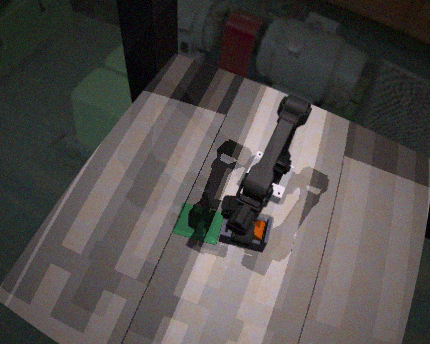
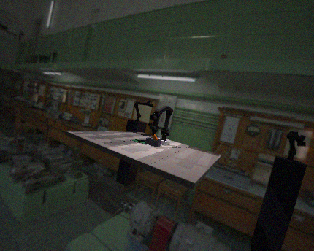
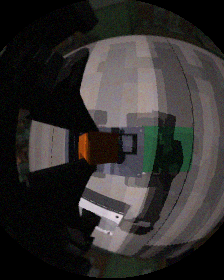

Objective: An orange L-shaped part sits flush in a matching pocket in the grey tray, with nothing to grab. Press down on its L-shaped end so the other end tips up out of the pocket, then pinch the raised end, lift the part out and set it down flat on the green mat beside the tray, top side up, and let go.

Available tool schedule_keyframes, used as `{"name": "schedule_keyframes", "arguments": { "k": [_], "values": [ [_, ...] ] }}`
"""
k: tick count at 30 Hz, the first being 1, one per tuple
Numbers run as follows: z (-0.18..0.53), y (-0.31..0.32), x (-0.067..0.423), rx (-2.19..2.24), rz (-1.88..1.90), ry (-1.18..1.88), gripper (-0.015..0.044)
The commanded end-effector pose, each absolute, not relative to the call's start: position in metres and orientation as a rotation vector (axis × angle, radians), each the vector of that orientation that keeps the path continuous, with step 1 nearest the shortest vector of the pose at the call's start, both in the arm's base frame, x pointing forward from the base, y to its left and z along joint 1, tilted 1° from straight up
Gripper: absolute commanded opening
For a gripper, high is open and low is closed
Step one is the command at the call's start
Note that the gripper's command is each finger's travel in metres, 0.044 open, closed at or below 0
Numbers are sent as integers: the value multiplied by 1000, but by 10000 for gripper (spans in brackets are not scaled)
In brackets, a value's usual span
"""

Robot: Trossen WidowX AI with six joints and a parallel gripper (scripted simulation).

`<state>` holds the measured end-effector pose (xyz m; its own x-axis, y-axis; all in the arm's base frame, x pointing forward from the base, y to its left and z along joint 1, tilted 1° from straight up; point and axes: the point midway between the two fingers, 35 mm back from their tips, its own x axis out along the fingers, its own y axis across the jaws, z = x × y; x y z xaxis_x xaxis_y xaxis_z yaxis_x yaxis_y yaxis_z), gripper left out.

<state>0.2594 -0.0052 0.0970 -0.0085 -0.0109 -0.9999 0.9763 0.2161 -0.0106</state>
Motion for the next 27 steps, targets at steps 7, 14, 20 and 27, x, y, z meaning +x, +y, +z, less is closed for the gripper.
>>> {"name": "schedule_keyframes", "arguments": {
  "k": [7,14,20,27],
  "values": [
    [115,-4,261,1048,-1050,1301,0],
    [126,-4,261,1048,-1050,1301,0],
    [136,-4,261,1048,-1050,1301,0],
    [141,-4,261,1048,-1050,1301,0]
  ]
}}
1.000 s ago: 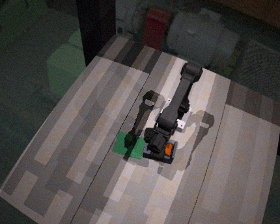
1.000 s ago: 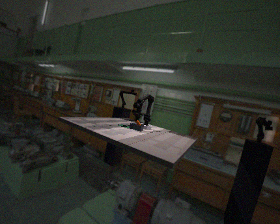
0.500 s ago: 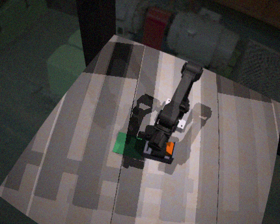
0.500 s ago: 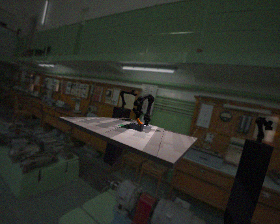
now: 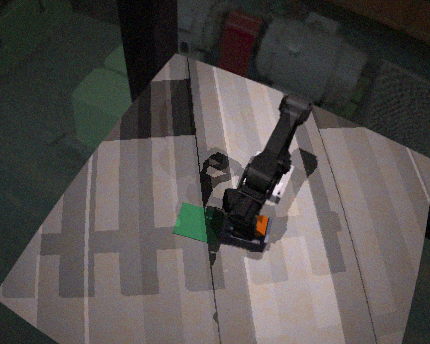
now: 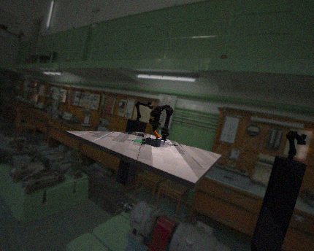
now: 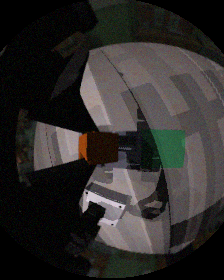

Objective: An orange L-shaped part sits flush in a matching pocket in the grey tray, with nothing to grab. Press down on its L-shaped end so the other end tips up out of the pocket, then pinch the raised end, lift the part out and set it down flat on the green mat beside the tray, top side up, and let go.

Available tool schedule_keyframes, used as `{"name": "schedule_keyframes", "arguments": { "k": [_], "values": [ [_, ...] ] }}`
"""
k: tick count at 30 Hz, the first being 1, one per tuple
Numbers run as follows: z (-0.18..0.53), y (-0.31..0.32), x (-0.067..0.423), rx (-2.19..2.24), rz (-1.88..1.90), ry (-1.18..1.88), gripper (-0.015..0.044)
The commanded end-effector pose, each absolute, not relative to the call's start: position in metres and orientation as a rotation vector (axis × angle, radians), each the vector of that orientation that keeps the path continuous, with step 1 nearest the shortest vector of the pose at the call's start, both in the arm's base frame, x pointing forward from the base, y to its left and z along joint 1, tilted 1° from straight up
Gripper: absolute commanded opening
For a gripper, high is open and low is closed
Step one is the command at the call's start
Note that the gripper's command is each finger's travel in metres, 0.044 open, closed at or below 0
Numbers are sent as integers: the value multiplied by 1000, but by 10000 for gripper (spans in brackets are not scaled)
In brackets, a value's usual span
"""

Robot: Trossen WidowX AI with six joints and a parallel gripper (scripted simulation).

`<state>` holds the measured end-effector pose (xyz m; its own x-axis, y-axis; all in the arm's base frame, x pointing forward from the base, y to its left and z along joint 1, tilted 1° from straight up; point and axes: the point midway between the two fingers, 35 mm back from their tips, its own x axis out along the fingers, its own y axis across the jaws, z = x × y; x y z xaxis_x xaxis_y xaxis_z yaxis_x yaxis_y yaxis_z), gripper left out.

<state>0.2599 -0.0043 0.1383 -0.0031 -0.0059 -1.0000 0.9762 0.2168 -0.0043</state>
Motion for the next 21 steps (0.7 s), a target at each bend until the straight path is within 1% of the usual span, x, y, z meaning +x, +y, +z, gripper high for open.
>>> {"name": "schedule_keyframes", "arguments": {
  "k": [1,9,21],
  "values": [
    [141,-4,261,1048,-1050,1301,0],
    [144,-11,262,1048,-1050,1300,0],
    [141,-61,267,1044,-1052,1297,0]
  ]
}}
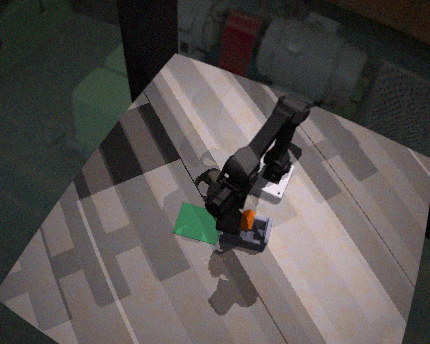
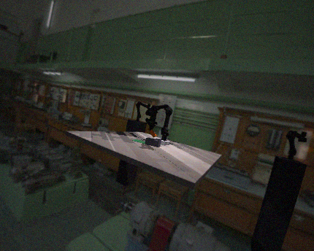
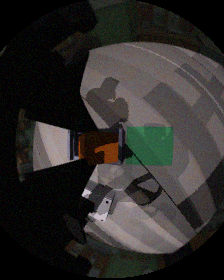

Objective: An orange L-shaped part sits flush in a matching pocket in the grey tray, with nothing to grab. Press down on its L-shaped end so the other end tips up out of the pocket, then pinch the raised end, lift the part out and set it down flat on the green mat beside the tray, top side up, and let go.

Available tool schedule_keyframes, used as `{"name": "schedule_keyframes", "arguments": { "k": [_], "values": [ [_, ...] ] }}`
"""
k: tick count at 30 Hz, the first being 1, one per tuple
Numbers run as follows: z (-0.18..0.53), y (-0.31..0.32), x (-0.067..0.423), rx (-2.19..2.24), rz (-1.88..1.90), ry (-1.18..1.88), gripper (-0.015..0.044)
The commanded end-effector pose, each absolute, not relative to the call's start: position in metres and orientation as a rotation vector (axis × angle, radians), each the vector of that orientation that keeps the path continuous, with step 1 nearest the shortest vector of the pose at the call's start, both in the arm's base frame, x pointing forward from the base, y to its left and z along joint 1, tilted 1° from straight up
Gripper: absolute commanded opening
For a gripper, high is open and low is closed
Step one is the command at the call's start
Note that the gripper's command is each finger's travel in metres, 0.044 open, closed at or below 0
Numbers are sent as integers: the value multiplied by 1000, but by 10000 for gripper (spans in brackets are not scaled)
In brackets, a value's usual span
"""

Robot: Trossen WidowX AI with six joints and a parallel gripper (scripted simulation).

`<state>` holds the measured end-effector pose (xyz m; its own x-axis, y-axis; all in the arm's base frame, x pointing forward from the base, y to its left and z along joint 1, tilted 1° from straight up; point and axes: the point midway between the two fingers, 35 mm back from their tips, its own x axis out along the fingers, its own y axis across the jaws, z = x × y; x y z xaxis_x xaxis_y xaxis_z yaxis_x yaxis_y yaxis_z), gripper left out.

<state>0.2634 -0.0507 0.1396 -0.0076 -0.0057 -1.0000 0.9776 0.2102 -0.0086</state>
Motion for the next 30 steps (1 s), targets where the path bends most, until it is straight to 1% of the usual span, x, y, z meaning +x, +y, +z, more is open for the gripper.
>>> {"name": "schedule_keyframes", "arguments": {
  "k": [1,22,30],
  "values": [
    [141,-65,267,1044,-1052,1297,0],
    [143,-165,281,1038,-1057,1290,0],
    [141,-169,281,1037,-1057,1290,0]
  ]
}}
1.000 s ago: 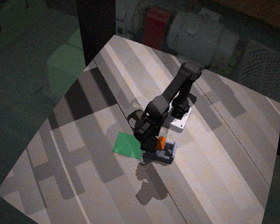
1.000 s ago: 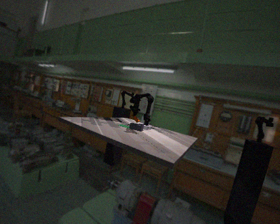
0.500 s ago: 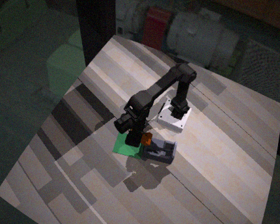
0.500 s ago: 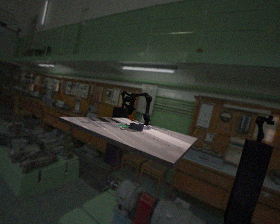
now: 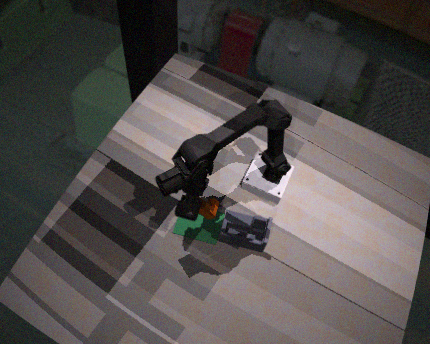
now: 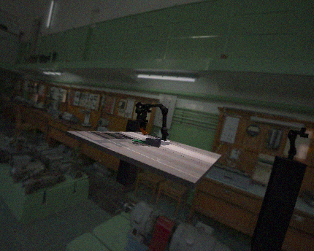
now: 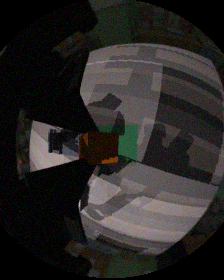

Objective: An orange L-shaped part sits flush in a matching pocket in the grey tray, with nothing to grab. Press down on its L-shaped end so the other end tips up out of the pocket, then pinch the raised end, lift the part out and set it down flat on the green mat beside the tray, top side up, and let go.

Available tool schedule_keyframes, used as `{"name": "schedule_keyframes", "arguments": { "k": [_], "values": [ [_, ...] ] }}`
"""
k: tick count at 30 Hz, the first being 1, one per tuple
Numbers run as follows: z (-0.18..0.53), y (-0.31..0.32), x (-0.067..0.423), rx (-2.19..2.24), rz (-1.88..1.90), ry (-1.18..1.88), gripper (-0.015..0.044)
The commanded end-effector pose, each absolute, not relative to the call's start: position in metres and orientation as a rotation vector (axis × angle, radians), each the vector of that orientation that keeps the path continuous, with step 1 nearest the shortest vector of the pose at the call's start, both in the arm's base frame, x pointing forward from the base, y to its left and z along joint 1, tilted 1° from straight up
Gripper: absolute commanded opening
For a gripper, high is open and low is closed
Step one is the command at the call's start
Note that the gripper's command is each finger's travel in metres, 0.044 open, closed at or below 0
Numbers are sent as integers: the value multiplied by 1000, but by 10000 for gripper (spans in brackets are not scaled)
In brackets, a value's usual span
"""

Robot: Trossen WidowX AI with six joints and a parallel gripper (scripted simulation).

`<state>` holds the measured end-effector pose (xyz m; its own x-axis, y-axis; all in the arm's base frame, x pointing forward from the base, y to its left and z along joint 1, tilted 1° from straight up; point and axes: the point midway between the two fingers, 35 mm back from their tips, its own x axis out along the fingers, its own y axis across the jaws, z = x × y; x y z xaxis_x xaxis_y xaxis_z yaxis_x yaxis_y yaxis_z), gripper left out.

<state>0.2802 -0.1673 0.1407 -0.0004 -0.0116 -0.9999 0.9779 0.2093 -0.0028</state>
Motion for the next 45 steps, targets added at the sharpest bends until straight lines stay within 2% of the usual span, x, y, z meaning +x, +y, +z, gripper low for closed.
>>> {"name": "schedule_keyframes", "arguments": {
  "k": [1,45],
  "values": [
    [139,-169,281,1037,-1057,1290,0],
    [69,-171,282,1037,-1057,1290,0]
  ]
}}
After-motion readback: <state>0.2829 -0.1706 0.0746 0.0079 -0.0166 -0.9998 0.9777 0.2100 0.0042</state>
